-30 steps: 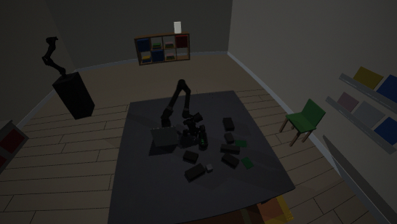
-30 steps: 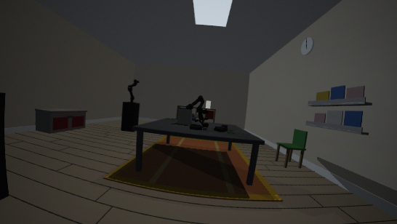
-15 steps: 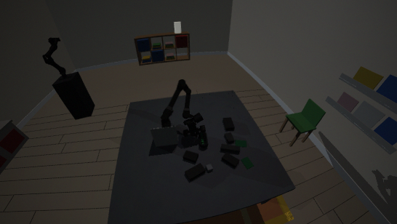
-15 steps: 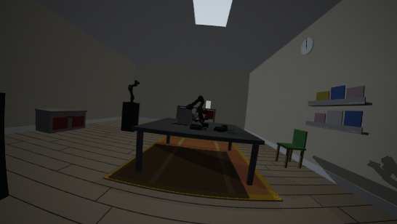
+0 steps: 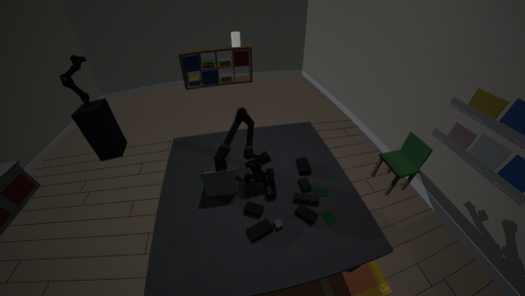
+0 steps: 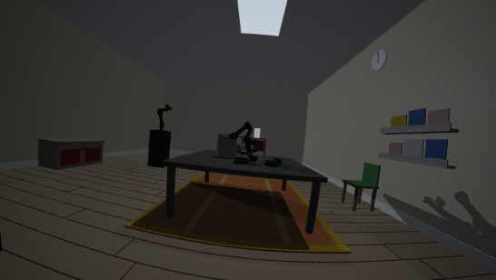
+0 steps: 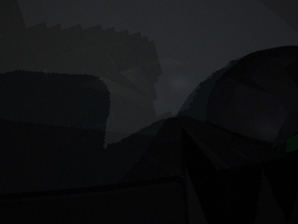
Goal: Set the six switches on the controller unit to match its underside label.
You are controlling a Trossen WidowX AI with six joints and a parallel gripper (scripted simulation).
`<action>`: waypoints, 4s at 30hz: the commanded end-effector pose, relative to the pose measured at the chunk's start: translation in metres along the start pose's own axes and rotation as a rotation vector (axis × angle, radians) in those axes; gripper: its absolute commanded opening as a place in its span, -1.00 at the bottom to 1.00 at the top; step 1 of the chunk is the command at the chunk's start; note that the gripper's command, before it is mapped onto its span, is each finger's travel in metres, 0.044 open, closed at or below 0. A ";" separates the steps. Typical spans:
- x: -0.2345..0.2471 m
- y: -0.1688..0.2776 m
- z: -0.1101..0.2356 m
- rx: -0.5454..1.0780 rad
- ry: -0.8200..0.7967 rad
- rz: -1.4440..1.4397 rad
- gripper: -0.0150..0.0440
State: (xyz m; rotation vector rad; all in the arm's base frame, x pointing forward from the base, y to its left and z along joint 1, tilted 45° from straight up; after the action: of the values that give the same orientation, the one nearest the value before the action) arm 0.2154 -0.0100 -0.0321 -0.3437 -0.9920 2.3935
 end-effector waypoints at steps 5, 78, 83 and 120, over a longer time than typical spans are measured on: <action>-0.004 -0.001 -0.001 0.000 0.004 0.001 -0.49; -0.061 -0.033 0.037 0.120 0.026 -0.398 -0.49; -0.061 -0.033 0.036 0.120 0.027 -0.398 -0.49; -0.133 0.090 0.047 0.106 -0.268 -0.409 -0.49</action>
State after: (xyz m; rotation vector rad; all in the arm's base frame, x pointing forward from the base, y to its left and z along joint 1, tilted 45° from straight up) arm 0.2712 -0.1661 -0.0554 0.2114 -0.9331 2.1295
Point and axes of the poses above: the point midway between the two fingers, 35 mm back from their tips, its own z axis back along the fingers, its own x axis across the jaws, y = z × x, the point moved 9 cm from there along z, back along the fingers, and after that the axes turned 8 degrees about -z, right-handed, at the moved point
